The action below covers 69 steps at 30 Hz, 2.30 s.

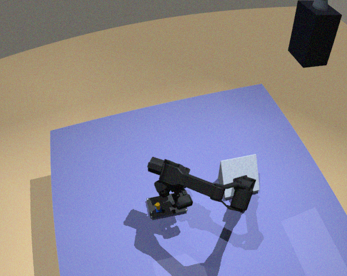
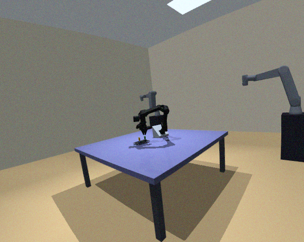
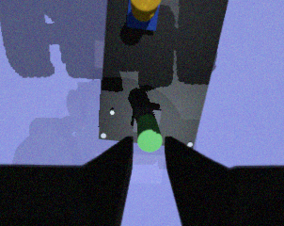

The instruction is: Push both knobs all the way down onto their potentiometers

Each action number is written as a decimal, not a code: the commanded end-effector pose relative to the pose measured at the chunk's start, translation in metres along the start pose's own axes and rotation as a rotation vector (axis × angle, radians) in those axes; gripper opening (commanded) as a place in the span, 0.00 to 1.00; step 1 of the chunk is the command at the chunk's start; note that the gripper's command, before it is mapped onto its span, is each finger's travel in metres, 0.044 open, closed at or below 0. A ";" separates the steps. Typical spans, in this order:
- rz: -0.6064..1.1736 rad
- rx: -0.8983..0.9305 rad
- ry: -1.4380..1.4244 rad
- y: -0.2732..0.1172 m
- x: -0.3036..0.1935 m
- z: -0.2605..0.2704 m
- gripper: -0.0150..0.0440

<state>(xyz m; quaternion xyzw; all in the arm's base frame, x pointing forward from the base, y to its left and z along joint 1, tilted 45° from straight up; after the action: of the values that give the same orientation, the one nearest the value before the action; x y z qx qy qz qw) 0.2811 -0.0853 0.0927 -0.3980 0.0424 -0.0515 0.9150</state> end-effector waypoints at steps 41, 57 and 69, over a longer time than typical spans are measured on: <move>-0.005 0.008 1.453 -0.023 0.043 0.010 0.25; 0.009 0.013 2.007 -0.029 0.057 0.013 0.25; 0.023 0.013 2.422 -0.033 0.067 0.016 0.25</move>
<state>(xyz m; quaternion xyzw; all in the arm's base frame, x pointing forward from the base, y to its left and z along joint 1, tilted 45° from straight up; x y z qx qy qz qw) 0.3454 -0.1041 0.1232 -0.1038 0.8626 -0.3805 0.3170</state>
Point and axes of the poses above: the point midway between the two fingers, 35 mm back from their tips, its own y axis out along the fingers, its own z axis across the jaws, x = y × z, the point moved 5 cm from there along -y, back along the fingers, and after that the axes turned 14 degrees about y, right-handed, at the moved point
